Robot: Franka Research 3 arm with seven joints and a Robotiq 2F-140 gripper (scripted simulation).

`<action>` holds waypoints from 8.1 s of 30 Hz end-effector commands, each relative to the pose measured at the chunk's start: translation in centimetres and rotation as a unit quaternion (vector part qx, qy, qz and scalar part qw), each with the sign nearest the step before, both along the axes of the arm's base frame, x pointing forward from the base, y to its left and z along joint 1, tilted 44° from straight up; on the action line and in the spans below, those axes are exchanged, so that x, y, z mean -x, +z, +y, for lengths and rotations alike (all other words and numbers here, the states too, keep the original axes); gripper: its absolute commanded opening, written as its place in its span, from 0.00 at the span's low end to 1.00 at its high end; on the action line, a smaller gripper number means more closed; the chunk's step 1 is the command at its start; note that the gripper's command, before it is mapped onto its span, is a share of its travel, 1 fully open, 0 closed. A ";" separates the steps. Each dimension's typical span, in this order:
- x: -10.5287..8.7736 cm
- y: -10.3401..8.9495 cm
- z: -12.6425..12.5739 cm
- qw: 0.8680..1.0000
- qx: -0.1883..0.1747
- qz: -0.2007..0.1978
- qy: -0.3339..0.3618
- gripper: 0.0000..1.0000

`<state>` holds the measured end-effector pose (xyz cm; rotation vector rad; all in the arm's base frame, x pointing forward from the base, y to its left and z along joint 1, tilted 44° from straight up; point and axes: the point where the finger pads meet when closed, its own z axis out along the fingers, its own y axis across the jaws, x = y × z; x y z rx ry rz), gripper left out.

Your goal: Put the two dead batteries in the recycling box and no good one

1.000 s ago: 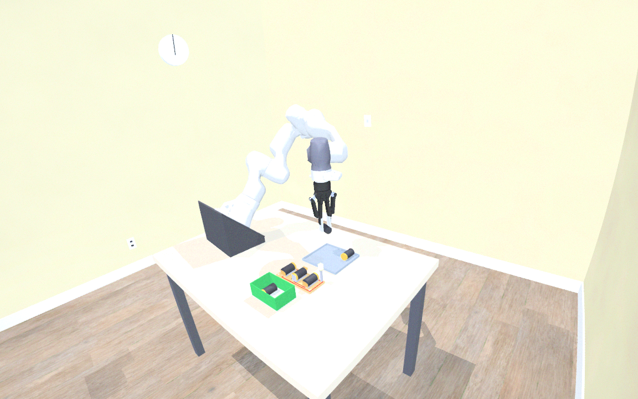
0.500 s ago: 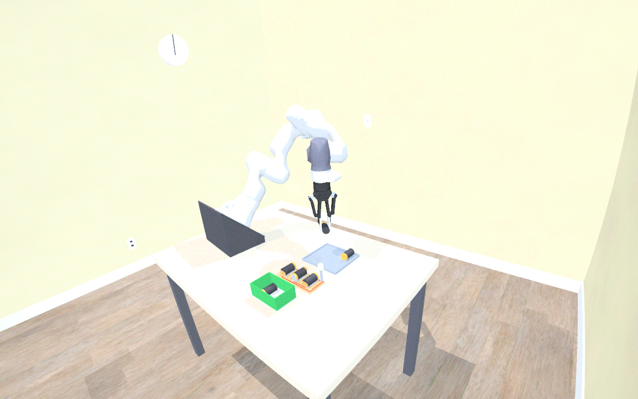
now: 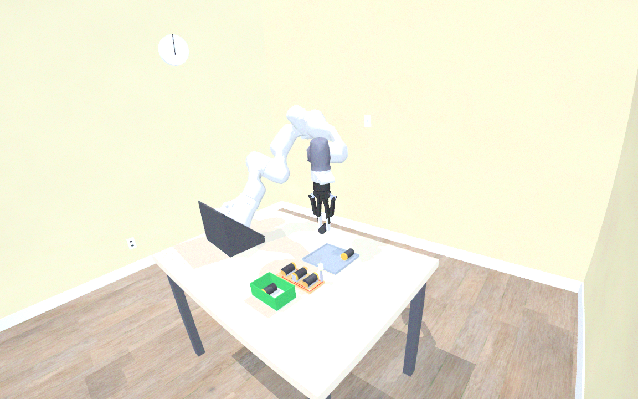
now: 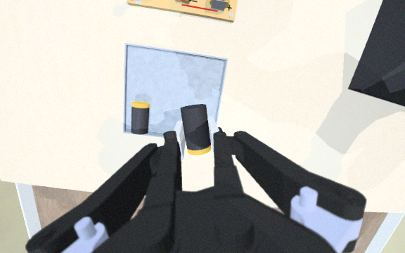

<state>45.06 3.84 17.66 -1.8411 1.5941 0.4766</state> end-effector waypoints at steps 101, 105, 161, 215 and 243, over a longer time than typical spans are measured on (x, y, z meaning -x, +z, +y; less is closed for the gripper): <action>-5.7 -27.4 -26.2 0.991 -0.020 0.087 -0.096 0.16; -6.0 -28.9 -24.8 0.991 -0.020 0.087 -0.096 0.16; -6.3 -28.9 -24.9 0.991 -0.020 0.087 -0.096 0.16; -6.1 -28.8 -24.8 0.991 -0.020 0.087 -0.096 0.16; -6.2 -28.9 -24.8 0.991 -0.020 0.087 -0.096 0.16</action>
